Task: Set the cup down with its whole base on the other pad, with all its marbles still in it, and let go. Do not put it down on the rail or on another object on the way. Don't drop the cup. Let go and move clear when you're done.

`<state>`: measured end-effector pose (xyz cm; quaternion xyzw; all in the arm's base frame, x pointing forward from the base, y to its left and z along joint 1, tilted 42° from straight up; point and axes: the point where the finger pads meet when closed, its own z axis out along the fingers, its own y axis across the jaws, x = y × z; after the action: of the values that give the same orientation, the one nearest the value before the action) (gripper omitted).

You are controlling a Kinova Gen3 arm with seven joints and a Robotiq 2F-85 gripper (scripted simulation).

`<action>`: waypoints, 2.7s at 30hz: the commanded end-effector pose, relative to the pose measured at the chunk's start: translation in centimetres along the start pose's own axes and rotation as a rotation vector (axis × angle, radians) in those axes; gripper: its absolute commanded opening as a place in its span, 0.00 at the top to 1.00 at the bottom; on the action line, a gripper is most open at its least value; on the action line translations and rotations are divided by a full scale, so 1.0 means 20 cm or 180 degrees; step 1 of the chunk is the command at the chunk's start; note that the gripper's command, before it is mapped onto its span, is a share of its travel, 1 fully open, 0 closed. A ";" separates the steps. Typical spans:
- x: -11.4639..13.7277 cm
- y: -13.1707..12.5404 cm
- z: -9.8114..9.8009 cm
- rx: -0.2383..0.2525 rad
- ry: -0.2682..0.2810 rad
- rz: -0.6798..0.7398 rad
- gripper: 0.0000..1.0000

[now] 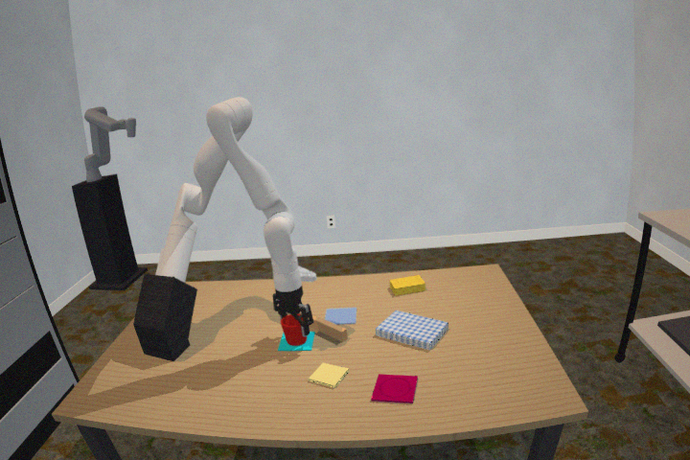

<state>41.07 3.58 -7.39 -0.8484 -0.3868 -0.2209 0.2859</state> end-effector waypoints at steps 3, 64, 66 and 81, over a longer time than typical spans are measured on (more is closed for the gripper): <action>0.00 0.02 0.00 -0.0018 0.0002 0.0018 0.00; -0.01 0.01 -0.33 -0.0008 -0.0006 0.0016 0.00; -0.01 0.01 -0.33 -0.0008 -0.0006 0.0016 0.00; -0.01 0.01 -0.33 -0.0008 -0.0006 0.0016 0.00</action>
<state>40.01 -0.79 -2.83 -0.8505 -0.3831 -0.2192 0.2861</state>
